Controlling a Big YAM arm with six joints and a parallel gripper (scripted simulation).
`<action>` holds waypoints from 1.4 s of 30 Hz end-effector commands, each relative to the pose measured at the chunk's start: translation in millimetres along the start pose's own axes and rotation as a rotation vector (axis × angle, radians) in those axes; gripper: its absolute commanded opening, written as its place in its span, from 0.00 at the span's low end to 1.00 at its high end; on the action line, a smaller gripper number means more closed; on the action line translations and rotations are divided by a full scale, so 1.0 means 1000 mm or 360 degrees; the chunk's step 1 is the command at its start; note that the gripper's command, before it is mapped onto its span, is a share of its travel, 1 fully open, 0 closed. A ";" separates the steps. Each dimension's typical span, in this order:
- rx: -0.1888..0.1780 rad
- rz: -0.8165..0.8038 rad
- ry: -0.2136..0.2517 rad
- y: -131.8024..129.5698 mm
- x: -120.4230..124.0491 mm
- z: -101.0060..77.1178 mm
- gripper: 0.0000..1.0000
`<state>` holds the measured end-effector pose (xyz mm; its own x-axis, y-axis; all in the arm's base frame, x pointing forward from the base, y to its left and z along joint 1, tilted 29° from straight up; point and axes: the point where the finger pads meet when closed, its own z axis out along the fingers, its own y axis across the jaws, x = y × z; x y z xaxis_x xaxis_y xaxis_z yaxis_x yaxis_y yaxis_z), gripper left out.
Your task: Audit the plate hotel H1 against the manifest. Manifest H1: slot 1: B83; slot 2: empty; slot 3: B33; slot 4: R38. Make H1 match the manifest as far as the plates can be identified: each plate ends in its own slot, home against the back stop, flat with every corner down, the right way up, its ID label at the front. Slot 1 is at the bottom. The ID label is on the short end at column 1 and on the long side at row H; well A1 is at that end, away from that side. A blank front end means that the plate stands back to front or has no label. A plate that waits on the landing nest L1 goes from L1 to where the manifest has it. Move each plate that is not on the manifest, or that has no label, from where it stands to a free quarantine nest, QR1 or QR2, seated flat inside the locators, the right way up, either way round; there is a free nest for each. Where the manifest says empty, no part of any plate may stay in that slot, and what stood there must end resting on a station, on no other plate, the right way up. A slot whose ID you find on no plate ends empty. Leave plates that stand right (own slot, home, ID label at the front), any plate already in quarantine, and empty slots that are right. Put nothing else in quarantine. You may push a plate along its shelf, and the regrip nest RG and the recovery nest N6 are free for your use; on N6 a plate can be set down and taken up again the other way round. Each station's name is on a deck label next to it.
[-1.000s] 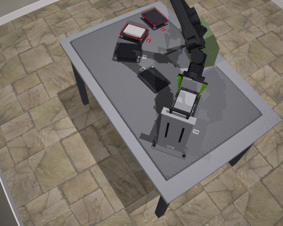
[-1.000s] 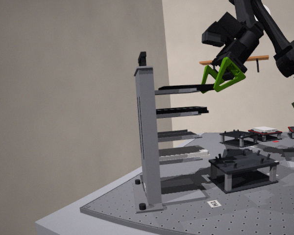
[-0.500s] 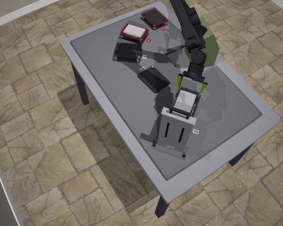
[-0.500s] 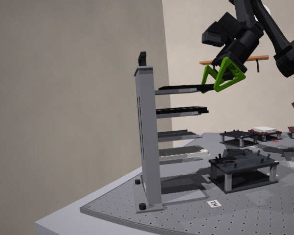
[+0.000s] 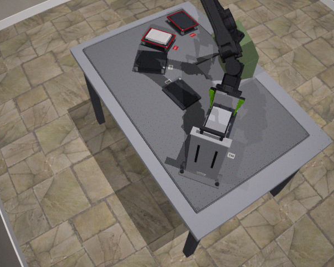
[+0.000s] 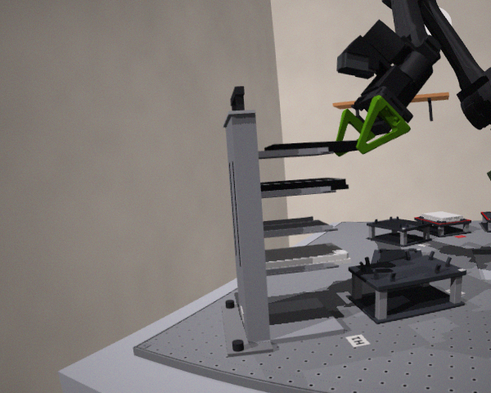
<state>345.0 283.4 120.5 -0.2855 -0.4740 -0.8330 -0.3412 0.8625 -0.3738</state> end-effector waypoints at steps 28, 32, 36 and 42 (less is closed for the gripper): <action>-0.0010 0.0019 -0.0020 0.002 0.014 -0.038 1.00; -0.0010 0.0019 -0.0020 0.002 0.016 -0.040 1.00; -0.0009 0.0019 -0.0019 0.002 0.021 -0.045 1.00; -0.0009 0.0016 -0.0015 0.002 0.029 -0.051 1.00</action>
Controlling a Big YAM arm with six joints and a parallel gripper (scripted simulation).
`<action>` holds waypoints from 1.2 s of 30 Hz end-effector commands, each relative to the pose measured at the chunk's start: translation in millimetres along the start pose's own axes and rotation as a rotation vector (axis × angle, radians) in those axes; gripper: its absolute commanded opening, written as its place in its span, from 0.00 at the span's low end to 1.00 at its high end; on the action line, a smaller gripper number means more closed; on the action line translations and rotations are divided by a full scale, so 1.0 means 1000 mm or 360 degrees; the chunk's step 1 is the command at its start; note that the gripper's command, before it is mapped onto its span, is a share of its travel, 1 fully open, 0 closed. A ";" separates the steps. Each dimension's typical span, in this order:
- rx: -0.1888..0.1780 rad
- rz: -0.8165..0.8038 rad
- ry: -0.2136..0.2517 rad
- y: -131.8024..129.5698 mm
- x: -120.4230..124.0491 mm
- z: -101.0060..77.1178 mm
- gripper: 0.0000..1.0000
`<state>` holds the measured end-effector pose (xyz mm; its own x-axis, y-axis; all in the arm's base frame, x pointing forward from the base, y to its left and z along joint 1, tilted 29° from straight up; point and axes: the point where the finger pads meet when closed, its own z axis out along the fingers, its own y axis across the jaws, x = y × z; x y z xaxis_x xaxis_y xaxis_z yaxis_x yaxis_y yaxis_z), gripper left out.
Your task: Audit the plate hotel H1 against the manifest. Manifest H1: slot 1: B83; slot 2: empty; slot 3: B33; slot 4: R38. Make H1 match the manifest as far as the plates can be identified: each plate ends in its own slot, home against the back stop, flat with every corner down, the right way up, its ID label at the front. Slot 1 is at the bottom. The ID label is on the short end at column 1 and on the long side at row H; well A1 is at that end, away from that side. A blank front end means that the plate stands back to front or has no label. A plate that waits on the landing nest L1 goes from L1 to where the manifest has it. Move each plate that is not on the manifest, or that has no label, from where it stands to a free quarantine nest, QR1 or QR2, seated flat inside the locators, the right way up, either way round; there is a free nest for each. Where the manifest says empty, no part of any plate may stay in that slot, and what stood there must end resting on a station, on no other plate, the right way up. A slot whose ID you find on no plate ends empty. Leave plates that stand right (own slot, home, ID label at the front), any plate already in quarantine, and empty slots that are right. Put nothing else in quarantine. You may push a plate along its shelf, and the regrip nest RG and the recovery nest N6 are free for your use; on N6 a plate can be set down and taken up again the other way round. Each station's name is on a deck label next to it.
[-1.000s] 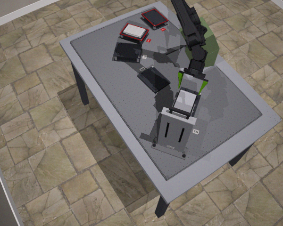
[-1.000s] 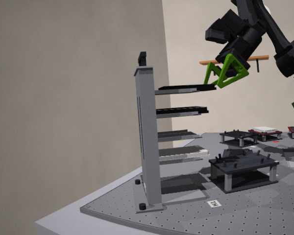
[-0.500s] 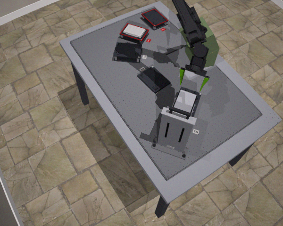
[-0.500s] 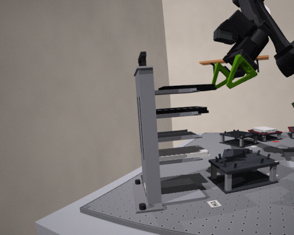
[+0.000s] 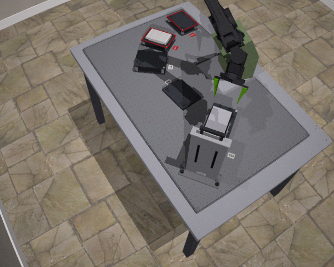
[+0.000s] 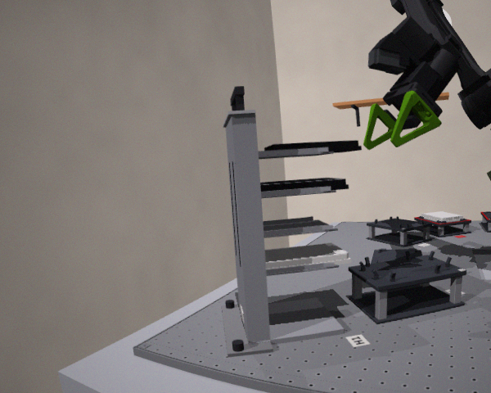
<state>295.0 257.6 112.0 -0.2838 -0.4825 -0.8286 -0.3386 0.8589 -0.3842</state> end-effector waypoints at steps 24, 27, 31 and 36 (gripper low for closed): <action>-0.0007 0.0053 -0.0039 0.003 0.008 -0.019 0.00; -0.0007 0.0053 -0.0039 0.003 0.008 -0.019 0.00; -0.0007 0.0053 -0.0039 0.003 0.008 -0.019 0.00; -0.0007 0.0053 -0.0039 0.003 0.008 -0.019 0.00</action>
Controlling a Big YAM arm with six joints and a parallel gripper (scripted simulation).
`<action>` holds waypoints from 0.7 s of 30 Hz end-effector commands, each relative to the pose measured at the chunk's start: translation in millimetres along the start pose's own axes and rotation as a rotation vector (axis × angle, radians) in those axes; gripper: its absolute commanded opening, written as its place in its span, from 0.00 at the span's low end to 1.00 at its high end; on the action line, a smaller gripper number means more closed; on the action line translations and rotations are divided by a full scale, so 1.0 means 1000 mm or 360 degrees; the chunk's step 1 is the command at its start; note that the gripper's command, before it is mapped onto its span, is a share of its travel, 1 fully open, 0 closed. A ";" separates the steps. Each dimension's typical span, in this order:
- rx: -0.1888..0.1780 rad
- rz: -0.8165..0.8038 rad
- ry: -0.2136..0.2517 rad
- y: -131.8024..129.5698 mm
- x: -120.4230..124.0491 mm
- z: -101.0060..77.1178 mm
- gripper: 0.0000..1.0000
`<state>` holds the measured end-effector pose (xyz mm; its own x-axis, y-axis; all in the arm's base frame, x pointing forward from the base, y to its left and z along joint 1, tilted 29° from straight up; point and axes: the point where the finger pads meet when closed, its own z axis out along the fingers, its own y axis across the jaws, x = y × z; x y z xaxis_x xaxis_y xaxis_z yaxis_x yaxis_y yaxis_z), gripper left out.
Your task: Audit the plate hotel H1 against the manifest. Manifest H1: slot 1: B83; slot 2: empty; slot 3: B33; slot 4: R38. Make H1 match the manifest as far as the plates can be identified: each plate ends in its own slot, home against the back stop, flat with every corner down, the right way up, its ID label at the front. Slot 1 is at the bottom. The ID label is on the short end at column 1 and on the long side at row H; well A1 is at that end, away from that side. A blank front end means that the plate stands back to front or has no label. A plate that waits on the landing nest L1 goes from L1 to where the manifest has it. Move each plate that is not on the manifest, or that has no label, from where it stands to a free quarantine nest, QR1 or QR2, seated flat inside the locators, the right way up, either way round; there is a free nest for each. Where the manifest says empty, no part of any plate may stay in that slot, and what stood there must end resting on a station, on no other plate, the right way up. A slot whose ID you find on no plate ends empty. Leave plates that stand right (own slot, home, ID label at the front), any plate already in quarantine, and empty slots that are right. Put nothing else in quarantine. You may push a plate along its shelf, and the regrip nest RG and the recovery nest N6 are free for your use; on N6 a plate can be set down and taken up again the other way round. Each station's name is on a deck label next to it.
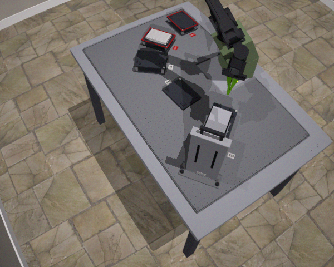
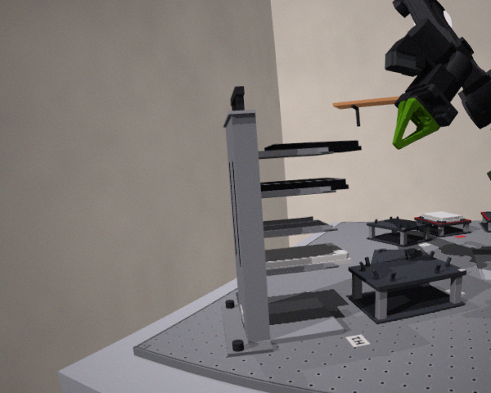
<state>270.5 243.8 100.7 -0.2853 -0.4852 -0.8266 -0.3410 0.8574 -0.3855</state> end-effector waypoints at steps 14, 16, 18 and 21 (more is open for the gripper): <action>0.0009 0.0090 -0.0042 0.000 -0.017 0.006 0.00; 0.0009 0.0110 -0.0064 0.001 -0.029 0.008 0.00; 0.0010 0.0092 -0.0058 0.001 -0.027 0.009 0.00; 0.0010 0.0065 -0.0043 0.000 -0.020 0.009 0.00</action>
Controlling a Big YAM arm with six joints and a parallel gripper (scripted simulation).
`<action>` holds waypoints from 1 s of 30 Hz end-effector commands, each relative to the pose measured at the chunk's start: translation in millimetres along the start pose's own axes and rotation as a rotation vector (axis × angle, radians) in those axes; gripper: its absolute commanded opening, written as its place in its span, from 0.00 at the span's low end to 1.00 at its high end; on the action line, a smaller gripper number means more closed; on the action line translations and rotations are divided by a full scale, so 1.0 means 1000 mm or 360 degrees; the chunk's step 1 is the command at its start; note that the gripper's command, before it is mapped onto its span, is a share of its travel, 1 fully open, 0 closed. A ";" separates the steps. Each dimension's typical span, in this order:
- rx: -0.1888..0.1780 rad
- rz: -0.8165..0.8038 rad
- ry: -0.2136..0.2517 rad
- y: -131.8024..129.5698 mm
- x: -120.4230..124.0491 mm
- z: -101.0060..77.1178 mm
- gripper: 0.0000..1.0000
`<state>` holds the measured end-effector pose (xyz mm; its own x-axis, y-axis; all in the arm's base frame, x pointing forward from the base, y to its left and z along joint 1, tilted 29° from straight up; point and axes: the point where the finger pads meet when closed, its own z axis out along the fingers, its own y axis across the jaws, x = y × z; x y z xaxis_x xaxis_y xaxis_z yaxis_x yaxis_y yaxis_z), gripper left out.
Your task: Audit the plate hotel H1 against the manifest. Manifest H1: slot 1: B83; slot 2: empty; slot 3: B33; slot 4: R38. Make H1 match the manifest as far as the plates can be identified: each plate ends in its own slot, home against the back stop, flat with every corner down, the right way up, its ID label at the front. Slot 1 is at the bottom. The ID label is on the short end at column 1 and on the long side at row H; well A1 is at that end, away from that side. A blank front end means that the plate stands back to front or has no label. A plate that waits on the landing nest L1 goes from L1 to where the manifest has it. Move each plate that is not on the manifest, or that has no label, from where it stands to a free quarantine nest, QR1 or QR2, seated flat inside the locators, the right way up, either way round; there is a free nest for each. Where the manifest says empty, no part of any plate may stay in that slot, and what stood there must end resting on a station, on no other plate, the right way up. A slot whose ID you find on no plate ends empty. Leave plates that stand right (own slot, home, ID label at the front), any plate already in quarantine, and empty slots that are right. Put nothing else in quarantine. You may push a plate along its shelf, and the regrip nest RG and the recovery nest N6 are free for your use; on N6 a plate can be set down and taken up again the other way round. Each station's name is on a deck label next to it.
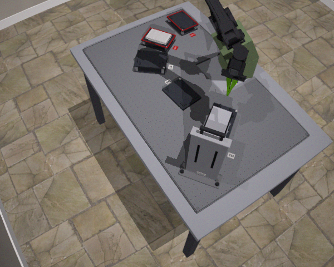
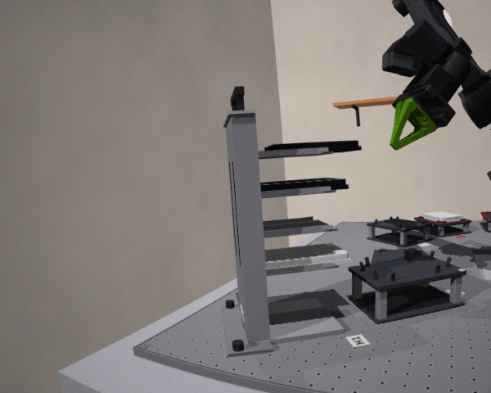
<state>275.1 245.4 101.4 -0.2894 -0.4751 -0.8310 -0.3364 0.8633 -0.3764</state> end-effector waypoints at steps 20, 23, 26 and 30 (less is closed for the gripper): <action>0.0009 0.0022 -0.0030 0.000 -0.020 0.013 0.00; 0.0008 0.0042 -0.0052 0.001 -0.034 0.016 0.00; 0.0008 0.0036 -0.0046 0.001 -0.030 0.017 0.00; 0.0008 0.0049 -0.0060 0.001 -0.038 0.019 0.00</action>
<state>289.8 254.1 107.0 -0.2911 -0.4694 -0.8337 -0.3351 0.8662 -0.3707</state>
